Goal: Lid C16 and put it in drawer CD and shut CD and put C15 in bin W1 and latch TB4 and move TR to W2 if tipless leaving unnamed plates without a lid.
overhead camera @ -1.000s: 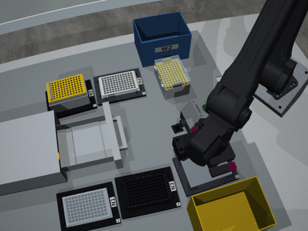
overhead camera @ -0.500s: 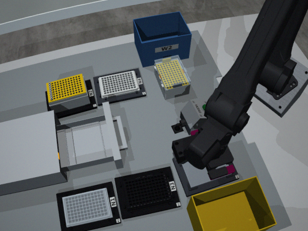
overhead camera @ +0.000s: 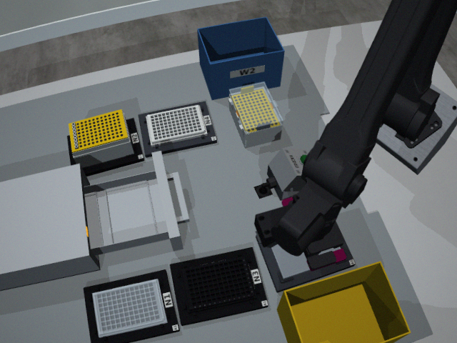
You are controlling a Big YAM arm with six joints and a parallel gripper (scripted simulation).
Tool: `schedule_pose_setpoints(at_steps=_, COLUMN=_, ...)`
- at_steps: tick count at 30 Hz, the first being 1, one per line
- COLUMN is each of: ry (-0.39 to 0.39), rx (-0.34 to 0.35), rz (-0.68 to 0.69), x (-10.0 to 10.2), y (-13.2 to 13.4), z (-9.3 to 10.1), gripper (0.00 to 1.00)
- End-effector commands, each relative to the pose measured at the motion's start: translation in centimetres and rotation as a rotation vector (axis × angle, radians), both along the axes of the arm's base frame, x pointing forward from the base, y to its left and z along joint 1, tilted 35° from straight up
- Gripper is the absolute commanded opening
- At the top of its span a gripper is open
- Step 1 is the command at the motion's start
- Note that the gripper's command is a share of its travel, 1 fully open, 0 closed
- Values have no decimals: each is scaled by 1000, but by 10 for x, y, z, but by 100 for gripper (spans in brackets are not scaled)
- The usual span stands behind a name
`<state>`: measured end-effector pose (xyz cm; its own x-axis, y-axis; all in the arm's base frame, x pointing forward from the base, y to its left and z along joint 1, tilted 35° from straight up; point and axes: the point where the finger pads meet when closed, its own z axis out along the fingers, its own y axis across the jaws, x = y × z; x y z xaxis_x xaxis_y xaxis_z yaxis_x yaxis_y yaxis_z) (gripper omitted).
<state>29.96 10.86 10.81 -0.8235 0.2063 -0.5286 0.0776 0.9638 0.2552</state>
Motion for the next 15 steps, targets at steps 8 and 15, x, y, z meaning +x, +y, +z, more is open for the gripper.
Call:
schedule_pose_setpoints(at_steps=8, ry=10, rx=-8, rz=0, x=4, y=-1, z=-10, gripper=100)
schedule_pose_setpoints(at_steps=15, ry=8, rx=-7, rz=0, x=5, y=0, z=-9, gripper=100)
